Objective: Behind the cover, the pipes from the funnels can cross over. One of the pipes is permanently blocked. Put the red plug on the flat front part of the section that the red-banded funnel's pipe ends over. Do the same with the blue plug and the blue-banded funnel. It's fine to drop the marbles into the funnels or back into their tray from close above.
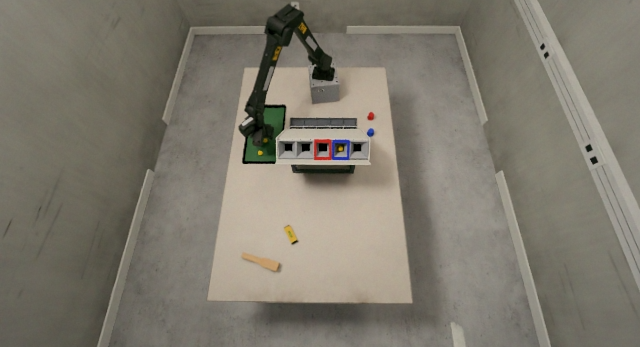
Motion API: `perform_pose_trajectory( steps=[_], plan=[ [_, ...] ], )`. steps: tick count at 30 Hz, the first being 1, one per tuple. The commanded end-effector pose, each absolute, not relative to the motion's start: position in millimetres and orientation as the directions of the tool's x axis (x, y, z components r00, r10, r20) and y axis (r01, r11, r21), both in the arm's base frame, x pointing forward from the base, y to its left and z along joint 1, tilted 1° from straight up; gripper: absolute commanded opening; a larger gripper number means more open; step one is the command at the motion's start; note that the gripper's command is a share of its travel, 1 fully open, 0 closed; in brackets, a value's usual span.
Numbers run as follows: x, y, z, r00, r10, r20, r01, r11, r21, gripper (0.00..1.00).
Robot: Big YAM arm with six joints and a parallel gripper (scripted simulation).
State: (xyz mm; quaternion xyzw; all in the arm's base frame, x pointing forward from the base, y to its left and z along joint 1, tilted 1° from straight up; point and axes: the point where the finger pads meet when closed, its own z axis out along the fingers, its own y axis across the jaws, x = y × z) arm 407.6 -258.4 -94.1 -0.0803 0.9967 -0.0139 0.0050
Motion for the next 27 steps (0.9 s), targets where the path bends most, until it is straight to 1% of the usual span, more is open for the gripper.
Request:
perform_pose_trajectory(
  steps=[1,27],
  plan=[
    [408.0,-261.9,-95.2,-0.987,-0.161,-0.018,-0.16,0.986,-0.037,0.8],
    [405.7,-263.0,-99.9,-0.987,-0.161,-0.021,-0.16,0.986,-0.039,0.8]
  ],
)
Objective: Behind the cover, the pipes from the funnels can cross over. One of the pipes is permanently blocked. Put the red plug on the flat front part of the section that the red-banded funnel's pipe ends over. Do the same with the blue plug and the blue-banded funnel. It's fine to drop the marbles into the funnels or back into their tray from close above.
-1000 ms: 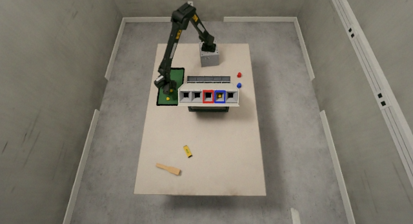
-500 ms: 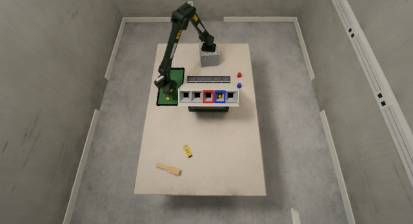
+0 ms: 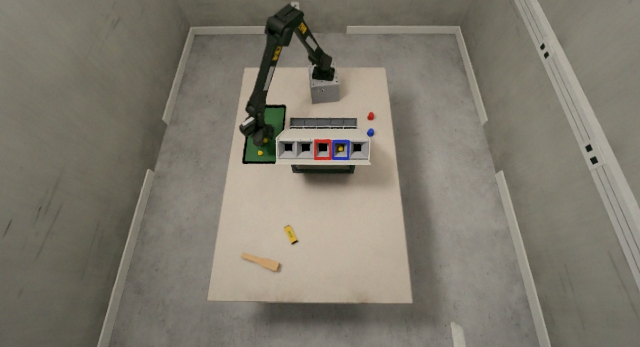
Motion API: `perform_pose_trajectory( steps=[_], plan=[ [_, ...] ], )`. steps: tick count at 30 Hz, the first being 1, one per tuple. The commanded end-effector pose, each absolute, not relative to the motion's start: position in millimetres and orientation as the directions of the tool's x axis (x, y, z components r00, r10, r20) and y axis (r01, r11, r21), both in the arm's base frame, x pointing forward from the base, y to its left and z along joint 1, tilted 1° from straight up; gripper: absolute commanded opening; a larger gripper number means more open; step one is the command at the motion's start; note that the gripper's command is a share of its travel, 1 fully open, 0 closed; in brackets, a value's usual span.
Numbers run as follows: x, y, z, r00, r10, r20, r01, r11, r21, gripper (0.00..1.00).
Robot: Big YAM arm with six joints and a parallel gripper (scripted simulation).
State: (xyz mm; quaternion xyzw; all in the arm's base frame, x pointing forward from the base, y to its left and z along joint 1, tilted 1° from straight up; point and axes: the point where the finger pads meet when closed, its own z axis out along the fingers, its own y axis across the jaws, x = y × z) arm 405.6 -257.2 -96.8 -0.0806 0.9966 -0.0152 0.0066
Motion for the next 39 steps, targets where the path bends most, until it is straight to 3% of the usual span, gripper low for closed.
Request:
perform_pose_trajectory(
  steps=[1,39],
  plan=[
    [406,-263,-101,-0.987,-0.161,-0.021,-0.16,0.986,-0.039,0.8],
    [402,-263,-136,-0.986,-0.164,-0.033,-0.162,0.985,-0.049,0.8]
  ],
)
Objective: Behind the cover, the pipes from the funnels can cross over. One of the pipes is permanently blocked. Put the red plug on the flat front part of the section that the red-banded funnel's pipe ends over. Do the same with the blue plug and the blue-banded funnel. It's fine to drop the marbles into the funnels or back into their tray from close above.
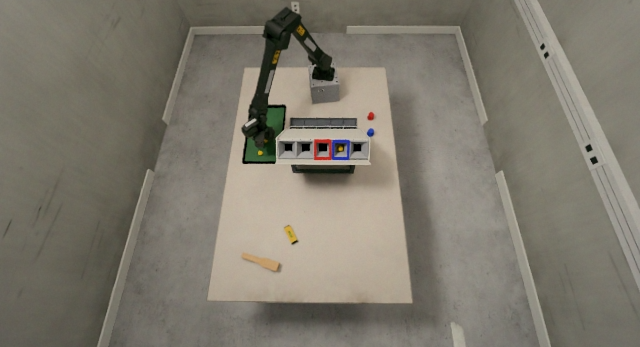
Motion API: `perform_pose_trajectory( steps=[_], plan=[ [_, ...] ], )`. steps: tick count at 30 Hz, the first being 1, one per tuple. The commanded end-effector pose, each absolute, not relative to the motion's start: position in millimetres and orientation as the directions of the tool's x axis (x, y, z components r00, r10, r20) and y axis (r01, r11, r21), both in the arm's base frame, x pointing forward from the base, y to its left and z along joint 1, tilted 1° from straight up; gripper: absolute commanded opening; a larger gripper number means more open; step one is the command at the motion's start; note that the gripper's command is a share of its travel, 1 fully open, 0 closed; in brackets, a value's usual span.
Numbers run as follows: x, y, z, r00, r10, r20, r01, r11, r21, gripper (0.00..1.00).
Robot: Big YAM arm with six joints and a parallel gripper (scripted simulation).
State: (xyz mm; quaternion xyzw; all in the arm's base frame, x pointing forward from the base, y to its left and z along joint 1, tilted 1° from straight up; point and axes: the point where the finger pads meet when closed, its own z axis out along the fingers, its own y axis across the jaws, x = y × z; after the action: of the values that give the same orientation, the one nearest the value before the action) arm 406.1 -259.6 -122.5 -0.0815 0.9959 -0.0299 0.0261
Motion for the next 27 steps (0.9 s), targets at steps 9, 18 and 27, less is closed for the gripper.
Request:
perform_pose_trajectory(
  steps=[9,18,27],
  plan=[
    [399.0,-262.0,-138.5,-0.986,-0.167,-0.015,-0.167,0.985,-0.032,0.8],
    [399.5,-262.4,-137.9,-0.986,-0.167,-0.029,-0.166,0.985,-0.045,0.8],
    [400.1,-263.0,-137.2,-0.985,-0.167,-0.044,-0.164,0.985,-0.061,0.8]
  ],
)
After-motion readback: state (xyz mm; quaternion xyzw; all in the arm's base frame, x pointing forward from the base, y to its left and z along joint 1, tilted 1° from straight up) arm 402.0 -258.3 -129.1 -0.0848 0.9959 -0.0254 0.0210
